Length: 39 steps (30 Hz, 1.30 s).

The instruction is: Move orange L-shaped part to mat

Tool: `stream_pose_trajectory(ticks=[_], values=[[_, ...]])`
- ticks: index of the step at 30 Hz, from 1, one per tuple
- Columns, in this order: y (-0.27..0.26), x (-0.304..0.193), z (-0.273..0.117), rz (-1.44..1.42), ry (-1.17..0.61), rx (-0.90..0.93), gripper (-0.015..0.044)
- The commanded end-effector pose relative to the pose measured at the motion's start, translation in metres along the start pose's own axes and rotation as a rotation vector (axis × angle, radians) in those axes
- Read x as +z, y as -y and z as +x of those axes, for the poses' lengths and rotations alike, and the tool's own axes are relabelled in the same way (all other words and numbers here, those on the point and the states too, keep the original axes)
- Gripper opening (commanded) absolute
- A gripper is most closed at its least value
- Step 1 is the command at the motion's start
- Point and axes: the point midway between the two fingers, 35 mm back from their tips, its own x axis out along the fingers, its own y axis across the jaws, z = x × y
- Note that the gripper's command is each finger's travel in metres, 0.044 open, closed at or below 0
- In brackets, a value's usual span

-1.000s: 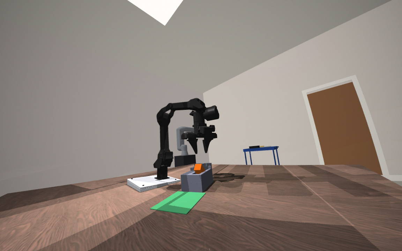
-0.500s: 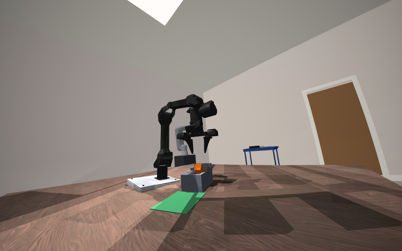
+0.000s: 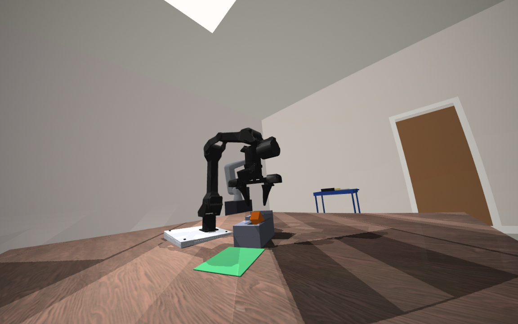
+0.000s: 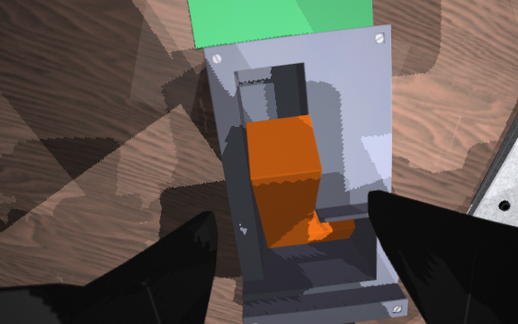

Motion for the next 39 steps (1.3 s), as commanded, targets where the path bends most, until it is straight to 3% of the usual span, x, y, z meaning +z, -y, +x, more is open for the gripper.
stream_pose_trajectory(ticks=[1, 30, 36, 39], values=[[-0.001, -0.001, 0.005, 0.005, -0.003, 0.003, 0.028], [0.0, -0.001, 0.05, 0.005, -0.003, 0.003, 0.028], [-0.001, 0.0, 0.046, 0.001, 0.0, 0.001, 0.0123], [-0.001, 0.0, 0.046, 0.001, 0.0, 0.001, 0.0102]])
